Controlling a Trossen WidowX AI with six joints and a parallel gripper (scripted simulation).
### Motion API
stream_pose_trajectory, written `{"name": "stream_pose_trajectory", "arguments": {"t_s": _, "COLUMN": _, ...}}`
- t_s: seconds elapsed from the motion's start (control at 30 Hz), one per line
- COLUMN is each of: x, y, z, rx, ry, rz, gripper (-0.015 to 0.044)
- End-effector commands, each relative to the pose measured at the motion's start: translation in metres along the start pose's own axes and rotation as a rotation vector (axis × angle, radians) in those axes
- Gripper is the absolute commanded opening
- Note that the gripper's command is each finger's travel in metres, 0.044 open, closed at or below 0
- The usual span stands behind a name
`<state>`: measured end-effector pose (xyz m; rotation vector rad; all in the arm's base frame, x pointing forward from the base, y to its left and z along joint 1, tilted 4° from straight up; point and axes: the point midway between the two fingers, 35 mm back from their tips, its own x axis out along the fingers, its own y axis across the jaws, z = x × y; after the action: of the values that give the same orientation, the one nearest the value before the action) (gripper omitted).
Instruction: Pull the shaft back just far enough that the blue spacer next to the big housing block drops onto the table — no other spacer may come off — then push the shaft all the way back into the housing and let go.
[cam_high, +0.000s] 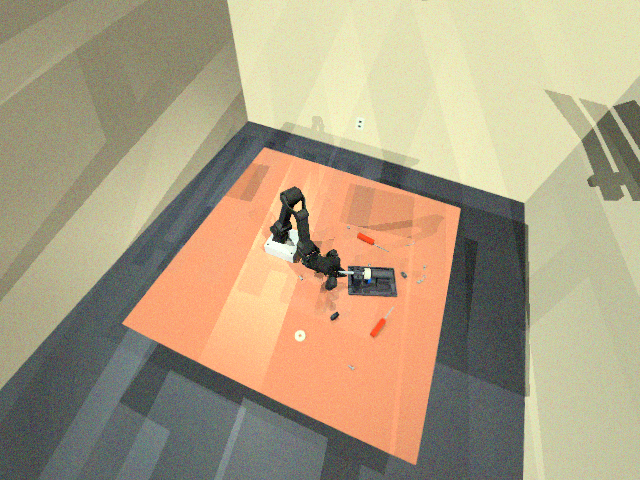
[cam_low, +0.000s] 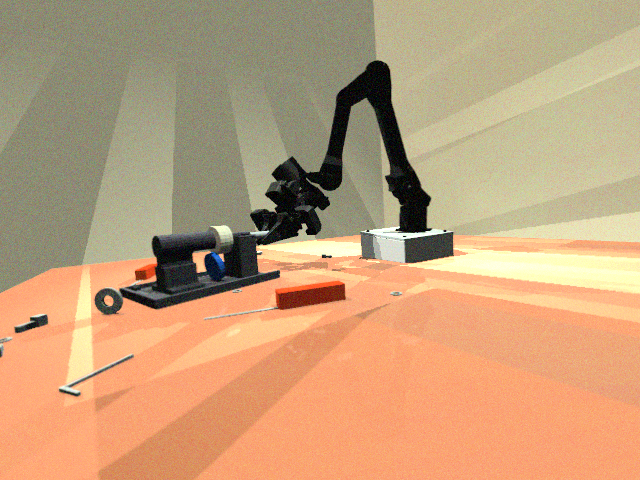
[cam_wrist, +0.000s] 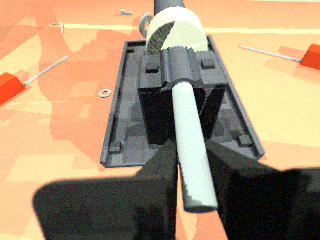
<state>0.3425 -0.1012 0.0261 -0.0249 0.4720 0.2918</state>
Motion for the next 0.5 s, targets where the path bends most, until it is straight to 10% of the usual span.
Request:
{"name": "stream_pose_trajectory", "arguments": {"t_s": 0.0, "x": 0.0017, "y": 0.0003, "z": 0.0013, "rx": 0.001, "ry": -0.001, "rz": 0.003, "gripper": 0.0}}
{"name": "stream_pose_trajectory", "arguments": {"t_s": 0.47, "x": 0.0053, "y": 0.0004, "z": 0.0035, "rx": 0.001, "ry": -0.002, "rz": 0.003, "gripper": 0.0}}
